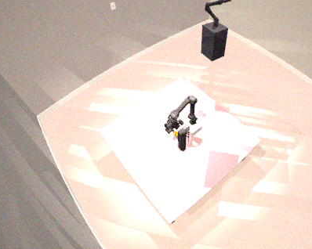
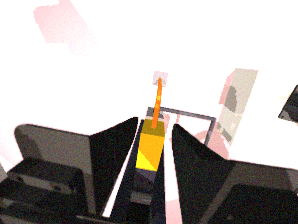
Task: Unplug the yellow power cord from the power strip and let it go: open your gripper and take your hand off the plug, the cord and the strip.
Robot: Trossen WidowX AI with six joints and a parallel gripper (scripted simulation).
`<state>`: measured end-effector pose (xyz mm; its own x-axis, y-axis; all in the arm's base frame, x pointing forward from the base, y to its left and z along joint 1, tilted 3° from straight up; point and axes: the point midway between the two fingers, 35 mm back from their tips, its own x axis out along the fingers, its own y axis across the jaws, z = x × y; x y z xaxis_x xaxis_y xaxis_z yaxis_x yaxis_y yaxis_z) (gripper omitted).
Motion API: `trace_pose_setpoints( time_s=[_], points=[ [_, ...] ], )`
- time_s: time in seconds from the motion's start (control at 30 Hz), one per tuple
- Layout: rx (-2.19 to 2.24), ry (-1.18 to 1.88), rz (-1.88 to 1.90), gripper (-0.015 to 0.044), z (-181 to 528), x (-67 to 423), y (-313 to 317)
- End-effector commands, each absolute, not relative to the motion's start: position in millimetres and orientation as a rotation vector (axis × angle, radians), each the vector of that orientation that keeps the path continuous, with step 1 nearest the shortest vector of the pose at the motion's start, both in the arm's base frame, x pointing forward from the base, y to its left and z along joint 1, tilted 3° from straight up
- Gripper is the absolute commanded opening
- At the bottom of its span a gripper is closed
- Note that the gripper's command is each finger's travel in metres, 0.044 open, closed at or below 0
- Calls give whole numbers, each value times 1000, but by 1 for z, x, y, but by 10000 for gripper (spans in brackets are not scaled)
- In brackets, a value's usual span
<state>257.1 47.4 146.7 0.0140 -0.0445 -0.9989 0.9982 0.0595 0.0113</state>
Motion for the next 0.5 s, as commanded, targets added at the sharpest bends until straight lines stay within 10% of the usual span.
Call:
trace_pose_setpoints(
  time_s=[0.0,0.47],
  points=[
    [1143,1199,-1181,160,145,258,53],
    [1144,1201,-1180,160,144,256,73]
  ],
)
